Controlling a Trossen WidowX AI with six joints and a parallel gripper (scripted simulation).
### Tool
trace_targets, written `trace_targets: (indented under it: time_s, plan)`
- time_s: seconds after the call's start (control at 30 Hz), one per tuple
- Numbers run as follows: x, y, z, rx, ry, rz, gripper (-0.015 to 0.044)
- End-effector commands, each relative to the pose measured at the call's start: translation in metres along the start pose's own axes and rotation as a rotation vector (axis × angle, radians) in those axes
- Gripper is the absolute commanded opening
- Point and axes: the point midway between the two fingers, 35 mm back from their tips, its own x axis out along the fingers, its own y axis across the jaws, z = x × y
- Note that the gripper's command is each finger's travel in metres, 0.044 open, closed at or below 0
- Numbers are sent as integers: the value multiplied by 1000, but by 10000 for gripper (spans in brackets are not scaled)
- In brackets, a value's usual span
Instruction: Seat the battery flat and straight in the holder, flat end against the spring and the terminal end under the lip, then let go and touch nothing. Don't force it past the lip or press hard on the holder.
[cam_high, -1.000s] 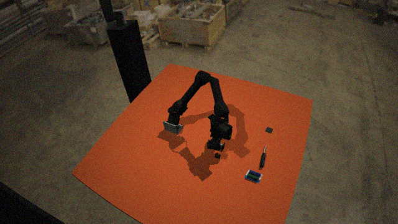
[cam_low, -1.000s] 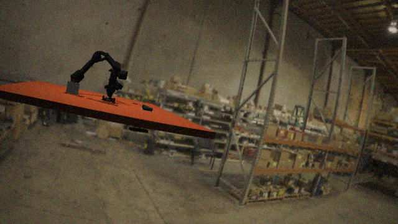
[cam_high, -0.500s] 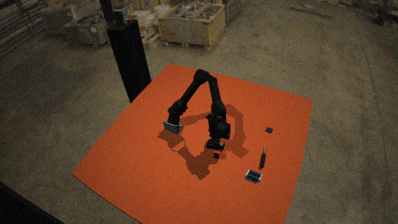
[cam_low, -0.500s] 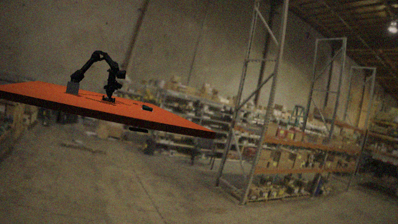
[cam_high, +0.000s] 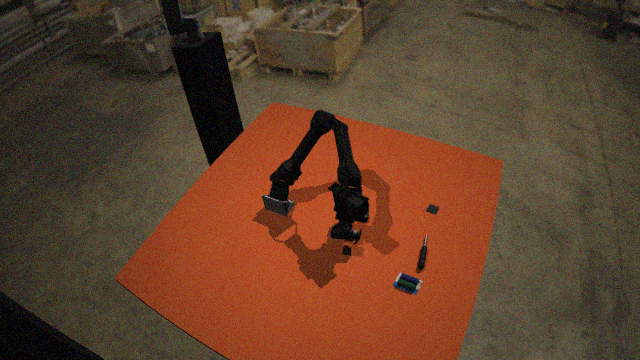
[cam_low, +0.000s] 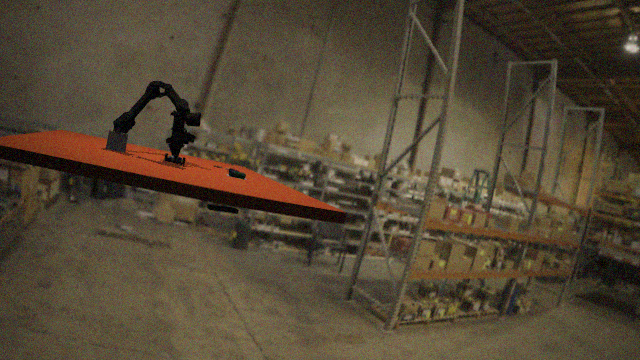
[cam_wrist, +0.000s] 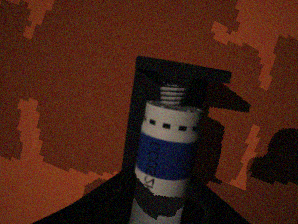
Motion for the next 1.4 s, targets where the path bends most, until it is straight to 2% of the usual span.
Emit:
trace_targets:
  time_s: [0.0, 0.77, 0.9, 1.37]
  plan:
    - [1, 1, -6, 2, 2, 3, 68]
    - [0, 1, -12, 1, 0, -1, 68]
    - [0, 1, -12, 1, 0, -1, 170]
    - [-15, -1, -9, 3, -2, -1, 170]
